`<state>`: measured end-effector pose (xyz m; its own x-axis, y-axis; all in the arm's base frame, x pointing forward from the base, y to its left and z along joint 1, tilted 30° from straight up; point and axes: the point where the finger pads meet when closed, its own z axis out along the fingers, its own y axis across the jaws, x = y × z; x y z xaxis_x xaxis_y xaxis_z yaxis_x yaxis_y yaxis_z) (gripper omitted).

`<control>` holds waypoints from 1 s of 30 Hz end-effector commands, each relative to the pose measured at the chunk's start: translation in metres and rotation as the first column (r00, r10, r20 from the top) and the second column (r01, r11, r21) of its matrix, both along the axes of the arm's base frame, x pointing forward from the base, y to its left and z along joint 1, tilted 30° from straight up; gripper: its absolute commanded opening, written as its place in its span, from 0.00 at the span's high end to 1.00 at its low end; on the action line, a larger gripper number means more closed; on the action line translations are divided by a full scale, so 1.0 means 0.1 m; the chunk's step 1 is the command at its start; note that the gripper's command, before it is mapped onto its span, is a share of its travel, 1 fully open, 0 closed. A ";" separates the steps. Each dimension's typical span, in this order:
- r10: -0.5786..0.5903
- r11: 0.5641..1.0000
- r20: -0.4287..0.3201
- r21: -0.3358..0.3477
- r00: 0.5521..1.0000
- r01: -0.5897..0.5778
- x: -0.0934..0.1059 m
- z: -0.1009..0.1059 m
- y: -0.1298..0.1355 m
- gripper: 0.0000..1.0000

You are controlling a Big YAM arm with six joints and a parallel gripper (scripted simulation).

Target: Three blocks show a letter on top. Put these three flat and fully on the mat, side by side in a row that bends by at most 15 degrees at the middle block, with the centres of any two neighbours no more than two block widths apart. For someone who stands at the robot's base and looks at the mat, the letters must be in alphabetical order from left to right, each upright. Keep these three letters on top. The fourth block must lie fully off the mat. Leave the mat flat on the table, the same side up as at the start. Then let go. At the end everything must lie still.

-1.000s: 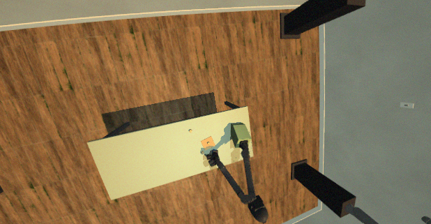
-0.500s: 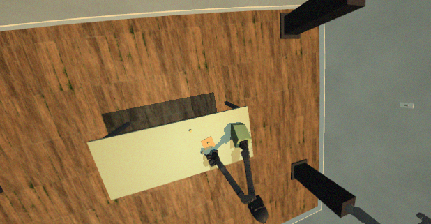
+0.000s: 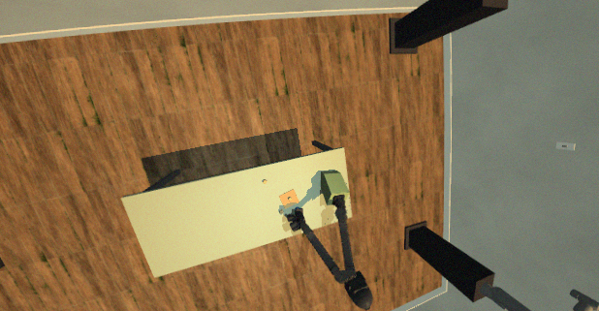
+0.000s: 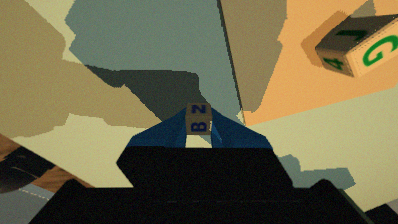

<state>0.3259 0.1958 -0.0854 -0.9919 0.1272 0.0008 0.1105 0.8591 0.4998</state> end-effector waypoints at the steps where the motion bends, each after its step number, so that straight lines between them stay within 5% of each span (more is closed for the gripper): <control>1: -0.011 1.000 0.025 0.007 1.000 0.011 0.06 0.17 -0.10 0.78; 6: -0.010 1.000 0.025 0.007 1.000 0.010 0.05 0.31 -0.18 0.78; 7: -0.011 1.000 0.049 0.014 0.999 0.010 0.17 0.43 -0.17 0.78; 17: -0.010 1.000 0.060 0.013 0.998 0.010 0.15 1.01 -0.49 0.78; 21: -0.010 1.000 0.007 0.001 1.000 0.010 0.00 0.87 -0.54 0.78; 30: -0.011 1.000 0.046 0.008 0.999 0.011 0.07 0.99 -0.53 0.78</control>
